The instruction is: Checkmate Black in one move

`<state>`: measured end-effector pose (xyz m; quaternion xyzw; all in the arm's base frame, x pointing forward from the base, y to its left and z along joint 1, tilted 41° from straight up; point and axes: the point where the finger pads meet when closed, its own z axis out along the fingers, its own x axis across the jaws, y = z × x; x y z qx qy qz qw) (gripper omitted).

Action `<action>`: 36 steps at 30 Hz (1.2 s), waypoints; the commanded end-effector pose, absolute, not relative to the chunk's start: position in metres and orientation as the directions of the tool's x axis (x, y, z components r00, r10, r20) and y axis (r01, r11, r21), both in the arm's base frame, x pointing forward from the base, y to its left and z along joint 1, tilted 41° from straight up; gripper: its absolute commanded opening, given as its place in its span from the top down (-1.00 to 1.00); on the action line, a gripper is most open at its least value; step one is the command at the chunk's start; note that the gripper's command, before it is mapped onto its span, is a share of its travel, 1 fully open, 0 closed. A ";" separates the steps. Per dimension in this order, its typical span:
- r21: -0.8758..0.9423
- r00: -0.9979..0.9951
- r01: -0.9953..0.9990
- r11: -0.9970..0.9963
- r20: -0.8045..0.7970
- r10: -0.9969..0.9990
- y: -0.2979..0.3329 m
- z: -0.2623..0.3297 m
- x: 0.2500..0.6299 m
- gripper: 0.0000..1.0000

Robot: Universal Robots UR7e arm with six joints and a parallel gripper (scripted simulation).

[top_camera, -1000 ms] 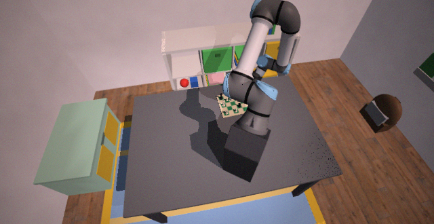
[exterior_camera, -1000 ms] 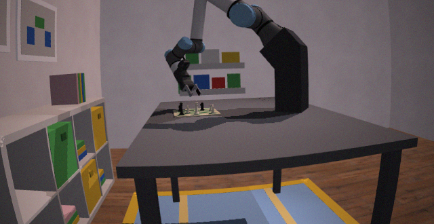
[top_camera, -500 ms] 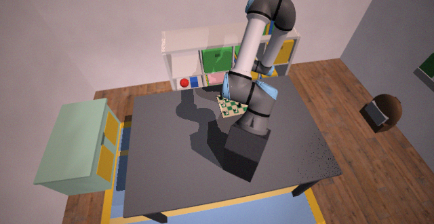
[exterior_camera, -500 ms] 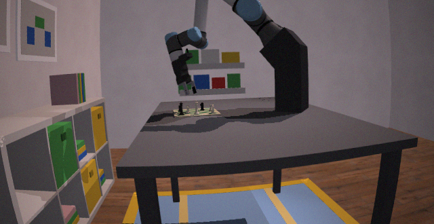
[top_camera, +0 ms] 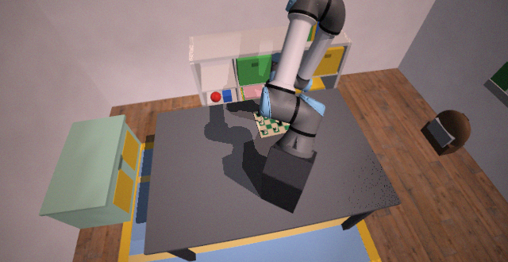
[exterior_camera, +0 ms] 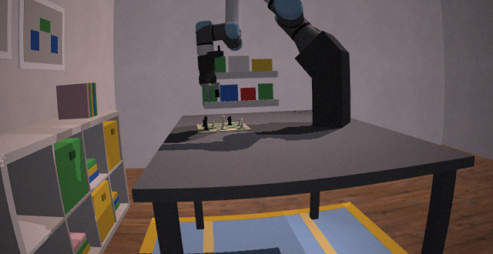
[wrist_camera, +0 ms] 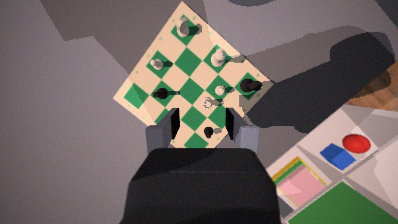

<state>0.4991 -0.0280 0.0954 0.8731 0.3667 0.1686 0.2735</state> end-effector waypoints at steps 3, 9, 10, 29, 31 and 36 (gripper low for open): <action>0.642 0.672 0.516 -0.568 0.108 0.732 -0.020 0.104 0.496 -1.00; 0.645 0.672 0.513 -0.567 0.109 0.732 -0.019 0.104 0.495 -1.00; 0.645 0.672 0.513 -0.567 0.109 0.732 -0.019 0.104 0.495 -1.00; 0.647 0.659 0.530 -0.548 0.093 0.746 -0.019 0.103 0.496 -1.00; 0.649 0.647 0.544 -0.532 0.079 0.758 -0.019 0.103 0.496 -1.00; 0.653 0.595 0.601 -0.461 0.019 0.803 -0.020 0.100 0.496 -1.00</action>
